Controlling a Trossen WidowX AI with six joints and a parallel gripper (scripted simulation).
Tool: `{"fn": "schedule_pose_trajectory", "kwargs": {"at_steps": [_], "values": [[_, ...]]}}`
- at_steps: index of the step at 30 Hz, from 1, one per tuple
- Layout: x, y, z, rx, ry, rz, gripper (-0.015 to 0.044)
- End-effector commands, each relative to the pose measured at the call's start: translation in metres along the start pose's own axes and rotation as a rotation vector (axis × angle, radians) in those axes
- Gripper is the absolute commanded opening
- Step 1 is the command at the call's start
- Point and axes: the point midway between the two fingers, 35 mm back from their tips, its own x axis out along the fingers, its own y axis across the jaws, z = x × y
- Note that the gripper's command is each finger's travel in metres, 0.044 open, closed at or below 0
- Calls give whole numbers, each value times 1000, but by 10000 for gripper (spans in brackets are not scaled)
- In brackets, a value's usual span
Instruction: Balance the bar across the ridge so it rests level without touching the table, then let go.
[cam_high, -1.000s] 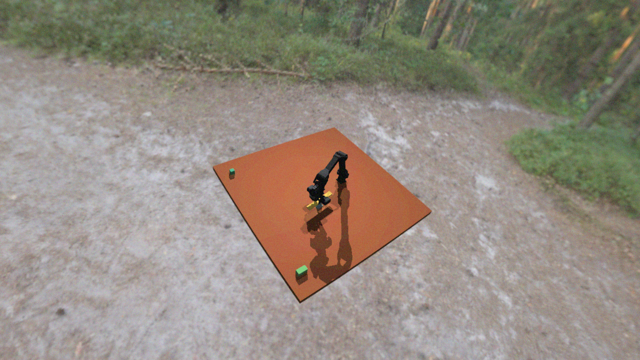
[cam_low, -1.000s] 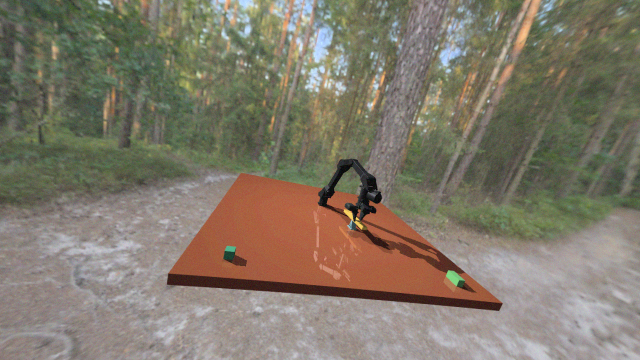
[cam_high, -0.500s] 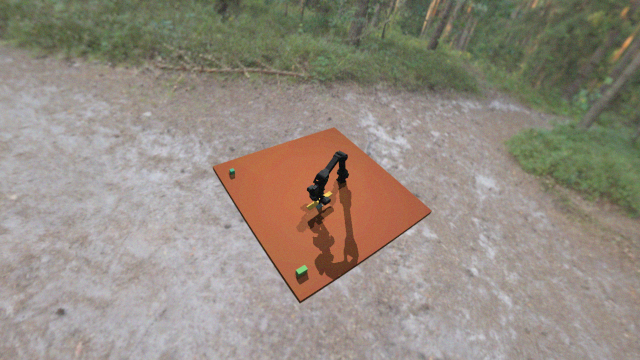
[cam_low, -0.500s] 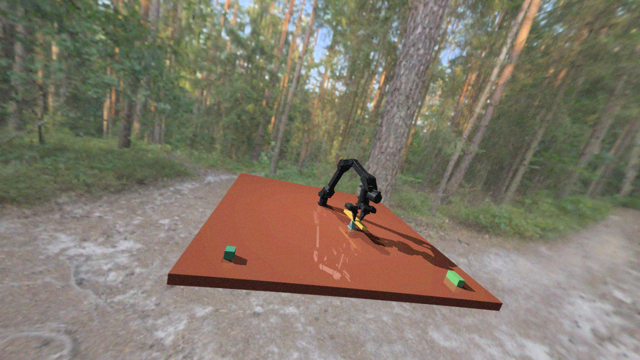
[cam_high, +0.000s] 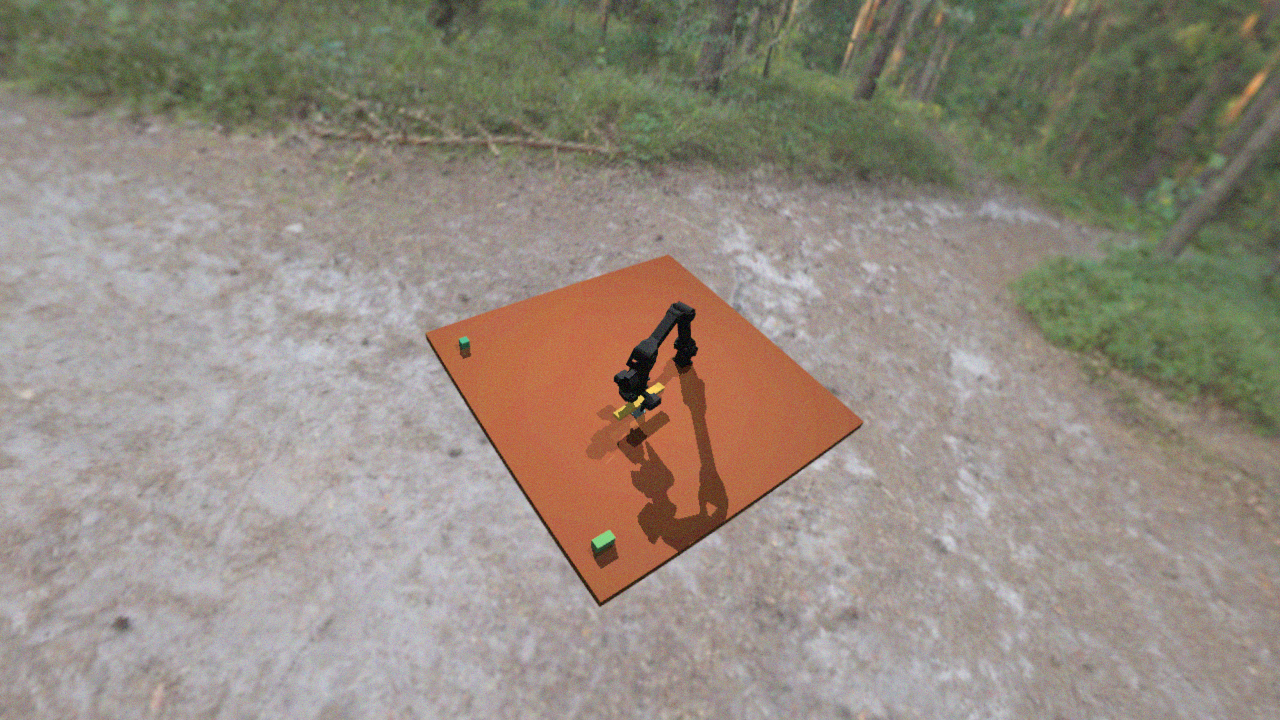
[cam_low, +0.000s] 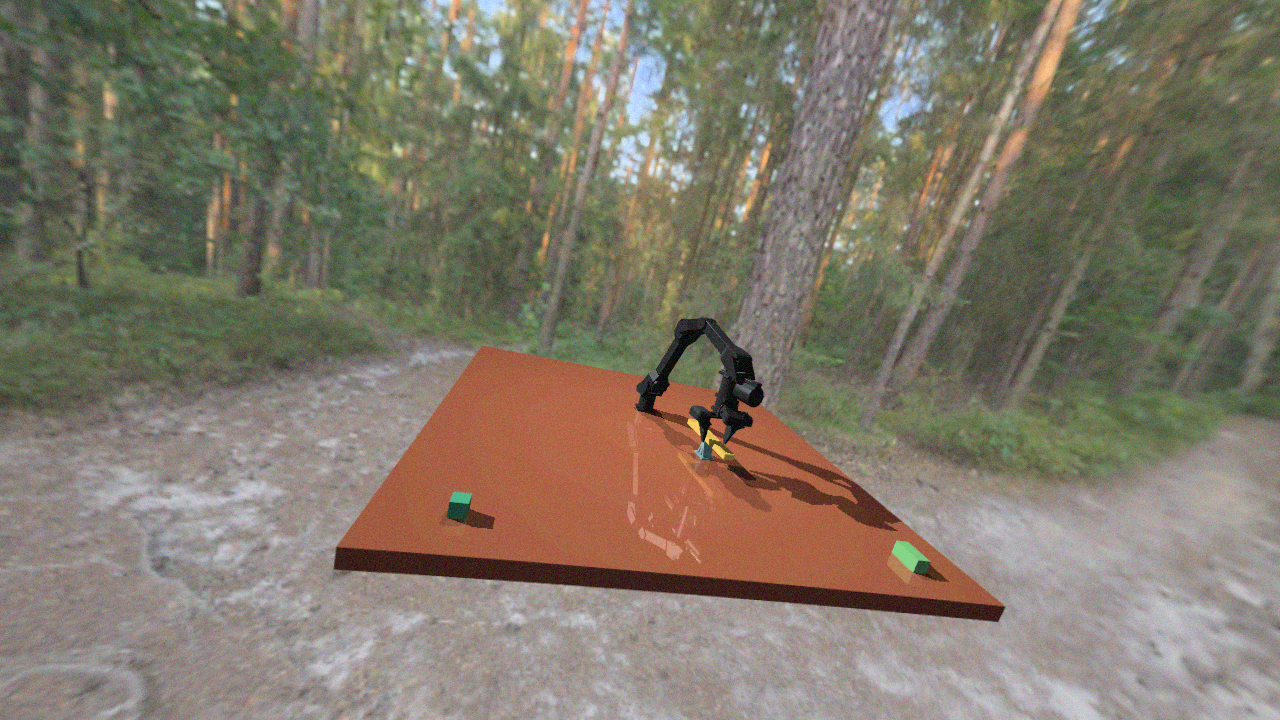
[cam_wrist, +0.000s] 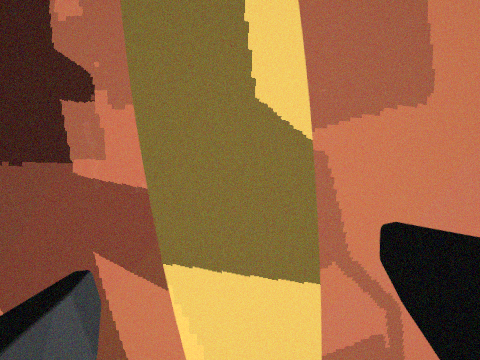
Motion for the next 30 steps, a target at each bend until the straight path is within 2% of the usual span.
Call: {"fn": "schedule_pose_trajectory", "kwargs": {"at_steps": [1,5,14,30], "values": [[0,0,0,0,0,-1,440],[-7,0,1,0,-2,0,440],[-98,0,0,0,-23,4,440],[-100,0,0,0,-23,4,440]]}}
